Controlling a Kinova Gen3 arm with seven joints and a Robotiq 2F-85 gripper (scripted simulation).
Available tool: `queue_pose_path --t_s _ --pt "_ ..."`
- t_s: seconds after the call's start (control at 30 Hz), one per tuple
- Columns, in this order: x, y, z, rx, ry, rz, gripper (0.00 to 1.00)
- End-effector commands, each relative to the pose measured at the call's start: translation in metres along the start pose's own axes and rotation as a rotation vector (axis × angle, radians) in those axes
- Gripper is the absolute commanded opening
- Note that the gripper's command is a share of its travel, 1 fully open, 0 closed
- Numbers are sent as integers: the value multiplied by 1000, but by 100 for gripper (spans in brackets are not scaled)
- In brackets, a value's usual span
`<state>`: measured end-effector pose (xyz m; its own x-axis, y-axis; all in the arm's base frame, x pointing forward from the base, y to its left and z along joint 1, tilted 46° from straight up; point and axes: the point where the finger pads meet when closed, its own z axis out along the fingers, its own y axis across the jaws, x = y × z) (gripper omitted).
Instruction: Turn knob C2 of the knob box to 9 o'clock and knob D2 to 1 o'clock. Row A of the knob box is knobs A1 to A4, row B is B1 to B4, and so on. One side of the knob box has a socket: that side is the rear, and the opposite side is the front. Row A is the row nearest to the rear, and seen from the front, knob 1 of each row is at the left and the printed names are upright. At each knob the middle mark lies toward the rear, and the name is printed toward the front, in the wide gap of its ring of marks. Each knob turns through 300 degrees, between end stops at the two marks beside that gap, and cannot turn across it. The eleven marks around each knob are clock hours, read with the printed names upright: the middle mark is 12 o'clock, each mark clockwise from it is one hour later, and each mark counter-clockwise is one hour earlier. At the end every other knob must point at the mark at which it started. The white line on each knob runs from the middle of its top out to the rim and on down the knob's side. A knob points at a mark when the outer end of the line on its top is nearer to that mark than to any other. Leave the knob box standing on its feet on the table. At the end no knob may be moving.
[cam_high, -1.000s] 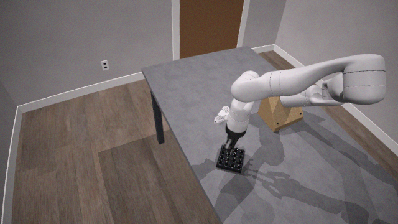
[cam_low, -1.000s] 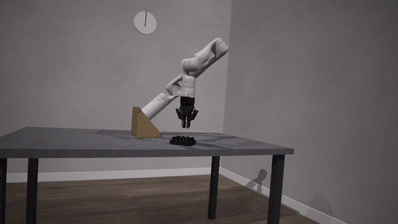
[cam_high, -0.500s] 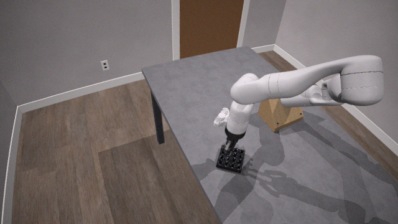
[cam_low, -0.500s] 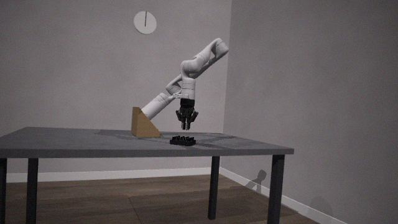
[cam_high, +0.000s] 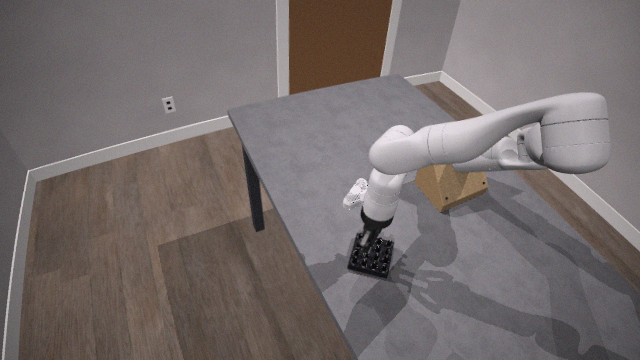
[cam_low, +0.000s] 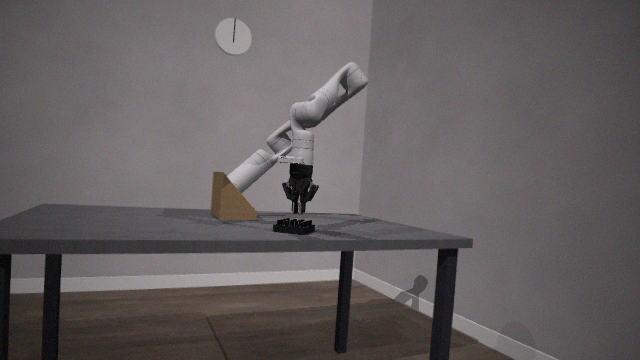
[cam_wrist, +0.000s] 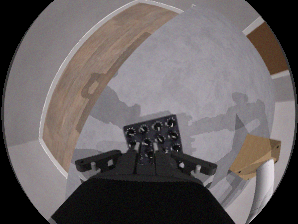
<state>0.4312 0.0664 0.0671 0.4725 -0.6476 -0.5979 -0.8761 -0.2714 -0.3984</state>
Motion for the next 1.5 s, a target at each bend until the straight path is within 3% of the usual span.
queue_pose_path --t_s 0.0,0.57,1.47 --pt "0 1 4 -2 -2 1 19" --pt "0 1 15 -2 -2 1 19" --pt "0 1 16 -2 -2 1 19"
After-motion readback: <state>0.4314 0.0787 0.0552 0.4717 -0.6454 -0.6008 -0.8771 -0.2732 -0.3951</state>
